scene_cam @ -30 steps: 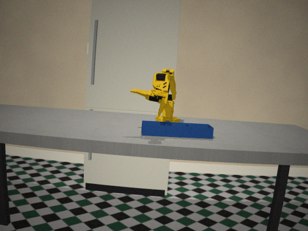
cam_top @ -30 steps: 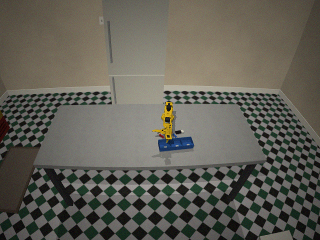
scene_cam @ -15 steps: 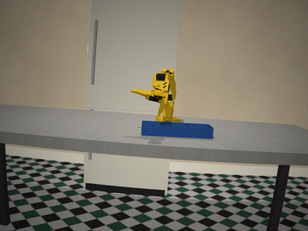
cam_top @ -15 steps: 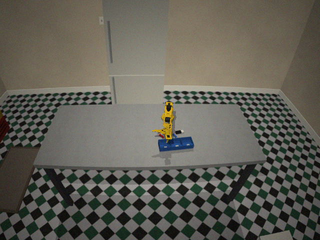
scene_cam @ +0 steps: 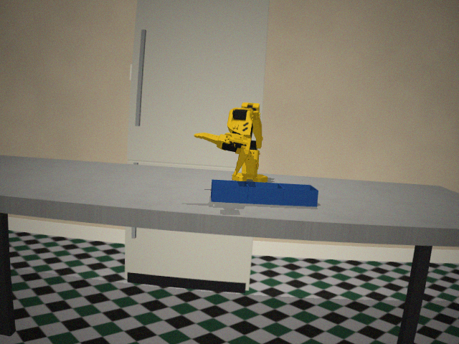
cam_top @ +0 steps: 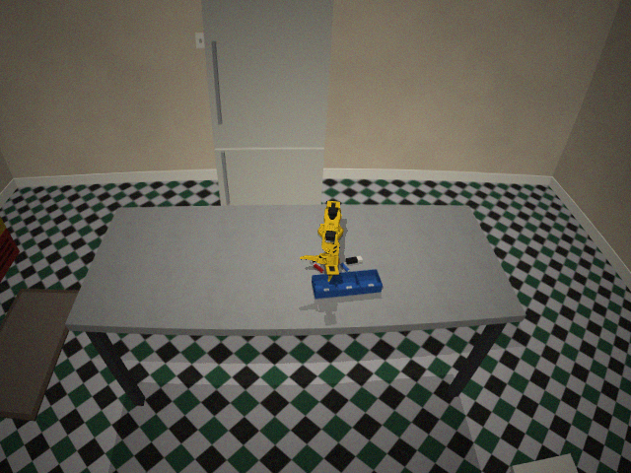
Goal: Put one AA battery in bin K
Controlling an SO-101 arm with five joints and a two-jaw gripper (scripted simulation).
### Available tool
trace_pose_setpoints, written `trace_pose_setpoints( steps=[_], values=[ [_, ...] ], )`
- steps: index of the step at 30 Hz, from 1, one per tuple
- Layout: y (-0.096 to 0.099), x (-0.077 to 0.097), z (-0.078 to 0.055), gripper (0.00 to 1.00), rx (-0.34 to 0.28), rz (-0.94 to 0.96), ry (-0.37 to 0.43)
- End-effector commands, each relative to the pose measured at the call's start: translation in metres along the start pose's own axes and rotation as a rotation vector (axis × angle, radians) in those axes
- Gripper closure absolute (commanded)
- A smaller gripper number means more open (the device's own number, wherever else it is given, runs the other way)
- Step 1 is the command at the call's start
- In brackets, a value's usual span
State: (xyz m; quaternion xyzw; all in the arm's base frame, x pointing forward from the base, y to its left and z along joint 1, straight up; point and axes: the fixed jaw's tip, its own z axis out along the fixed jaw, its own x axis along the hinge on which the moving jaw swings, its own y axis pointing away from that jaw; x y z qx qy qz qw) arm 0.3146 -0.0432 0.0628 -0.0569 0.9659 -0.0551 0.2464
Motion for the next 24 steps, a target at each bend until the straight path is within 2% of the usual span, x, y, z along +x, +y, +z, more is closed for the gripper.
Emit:
trace_pose_setpoints(
  steps=[1, 18, 24],
  values=[
    [-0.007, -0.013, -0.011, 0.0, 0.022, -0.004, -0.062],
    [-0.006, -0.013, -0.011, 0.0, 0.021, -0.003, -0.062],
    [0.007, -0.015, -0.012, 0.0, -0.004, 0.009, -0.054]
  ],
)
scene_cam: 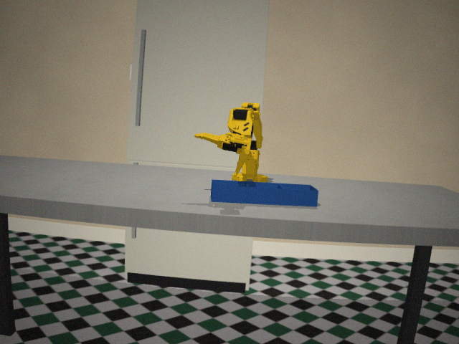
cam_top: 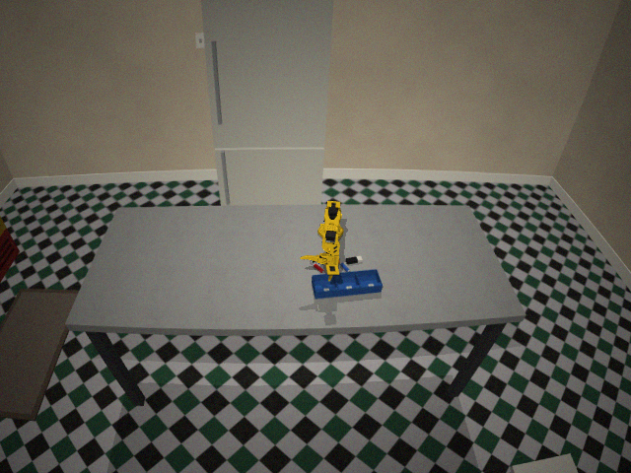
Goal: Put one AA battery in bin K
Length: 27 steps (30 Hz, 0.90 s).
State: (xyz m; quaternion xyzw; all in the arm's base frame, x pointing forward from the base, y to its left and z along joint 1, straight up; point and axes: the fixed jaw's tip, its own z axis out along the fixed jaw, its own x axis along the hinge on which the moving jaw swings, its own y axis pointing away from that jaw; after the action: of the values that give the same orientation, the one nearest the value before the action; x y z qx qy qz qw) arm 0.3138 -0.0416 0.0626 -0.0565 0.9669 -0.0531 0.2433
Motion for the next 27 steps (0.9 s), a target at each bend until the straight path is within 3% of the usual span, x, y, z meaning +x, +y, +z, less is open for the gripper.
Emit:
trace_pose_setpoints(
  steps=[1, 16, 27],
  values=[
    [0.009, -0.016, -0.012, 0.0, -0.007, 0.011, -0.058],
    [0.066, -0.021, -0.02, 0.0, -0.105, 0.061, -0.01],
    [0.073, -0.02, -0.021, 0.0, -0.115, 0.066, -0.003]
  ],
)
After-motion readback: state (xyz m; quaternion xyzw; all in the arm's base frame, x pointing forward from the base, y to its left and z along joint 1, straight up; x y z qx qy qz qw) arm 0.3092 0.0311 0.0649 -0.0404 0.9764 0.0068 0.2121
